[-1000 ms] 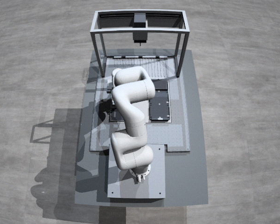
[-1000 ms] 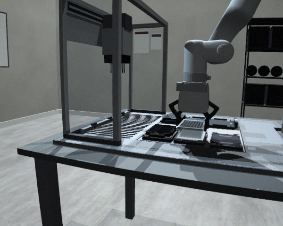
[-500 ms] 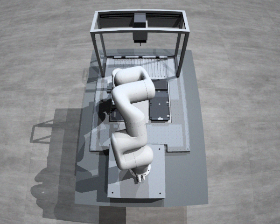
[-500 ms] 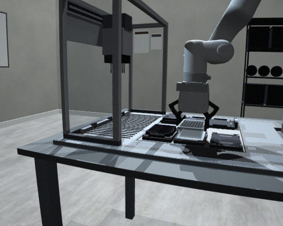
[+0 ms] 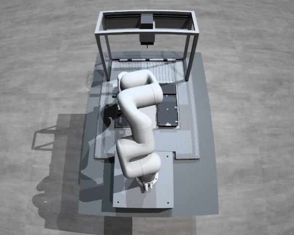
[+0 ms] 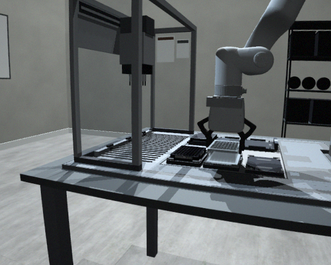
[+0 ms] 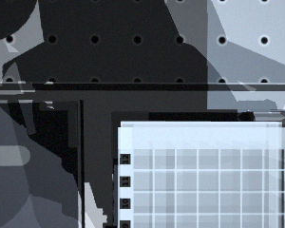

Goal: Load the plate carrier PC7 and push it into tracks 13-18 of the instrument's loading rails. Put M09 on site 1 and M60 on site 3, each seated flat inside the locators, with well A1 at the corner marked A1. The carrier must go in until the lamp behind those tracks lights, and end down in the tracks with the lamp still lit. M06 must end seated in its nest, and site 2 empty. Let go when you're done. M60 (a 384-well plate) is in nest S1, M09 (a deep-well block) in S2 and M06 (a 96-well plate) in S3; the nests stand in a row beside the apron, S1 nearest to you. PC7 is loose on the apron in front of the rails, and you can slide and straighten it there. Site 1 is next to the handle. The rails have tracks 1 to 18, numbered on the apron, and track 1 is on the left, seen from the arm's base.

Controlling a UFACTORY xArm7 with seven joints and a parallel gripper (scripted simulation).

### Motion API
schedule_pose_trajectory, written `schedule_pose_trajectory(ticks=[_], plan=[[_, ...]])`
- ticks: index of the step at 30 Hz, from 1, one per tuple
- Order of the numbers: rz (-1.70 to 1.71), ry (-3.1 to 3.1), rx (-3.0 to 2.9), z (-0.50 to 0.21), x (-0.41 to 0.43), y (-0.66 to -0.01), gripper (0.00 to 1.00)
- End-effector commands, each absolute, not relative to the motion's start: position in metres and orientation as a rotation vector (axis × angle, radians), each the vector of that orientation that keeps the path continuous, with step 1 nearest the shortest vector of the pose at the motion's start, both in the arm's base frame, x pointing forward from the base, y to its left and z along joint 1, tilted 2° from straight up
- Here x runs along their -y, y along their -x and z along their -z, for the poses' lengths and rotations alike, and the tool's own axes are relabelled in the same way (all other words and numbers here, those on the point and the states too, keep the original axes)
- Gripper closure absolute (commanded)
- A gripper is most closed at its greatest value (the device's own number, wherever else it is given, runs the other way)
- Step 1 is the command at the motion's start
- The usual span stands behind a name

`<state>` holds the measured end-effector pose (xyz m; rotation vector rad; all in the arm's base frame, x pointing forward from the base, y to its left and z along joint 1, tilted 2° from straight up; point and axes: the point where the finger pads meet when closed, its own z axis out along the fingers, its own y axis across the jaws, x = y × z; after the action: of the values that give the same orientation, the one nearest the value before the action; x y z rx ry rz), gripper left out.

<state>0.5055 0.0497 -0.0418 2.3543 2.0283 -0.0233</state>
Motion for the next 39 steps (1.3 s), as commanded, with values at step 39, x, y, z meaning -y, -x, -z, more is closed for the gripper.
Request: schedule_pose_trajectory(ticks=[39], plan=[[0.018,-2.353,-2.027,0.028,-0.050,-0.507,1.00]])
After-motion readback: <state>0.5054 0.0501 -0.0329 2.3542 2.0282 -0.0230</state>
